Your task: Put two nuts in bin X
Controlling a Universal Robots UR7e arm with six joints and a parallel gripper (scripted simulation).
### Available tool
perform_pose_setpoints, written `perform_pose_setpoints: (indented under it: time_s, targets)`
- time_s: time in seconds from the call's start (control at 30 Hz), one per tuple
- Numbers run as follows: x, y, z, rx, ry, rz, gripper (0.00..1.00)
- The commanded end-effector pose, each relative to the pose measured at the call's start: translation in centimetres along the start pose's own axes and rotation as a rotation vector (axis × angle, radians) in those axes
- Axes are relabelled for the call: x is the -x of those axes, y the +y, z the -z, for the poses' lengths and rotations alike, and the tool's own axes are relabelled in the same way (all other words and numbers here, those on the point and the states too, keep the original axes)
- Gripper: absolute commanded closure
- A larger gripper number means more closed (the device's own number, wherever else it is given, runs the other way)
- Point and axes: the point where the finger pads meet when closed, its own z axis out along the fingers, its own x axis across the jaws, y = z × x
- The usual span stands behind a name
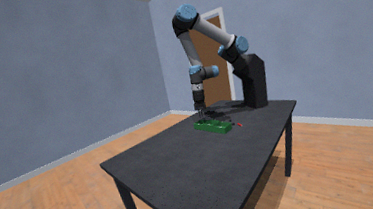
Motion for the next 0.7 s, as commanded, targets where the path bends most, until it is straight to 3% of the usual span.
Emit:
perform_pose_setpoints:
  time_s: [0.0,0.67]
  targets:
    - [0.25,0.21,-0.33,0.011,0.001,0.157,0.69]
    - [0.25,0.21,-0.32,0.017,-0.002,0.606,0.69]
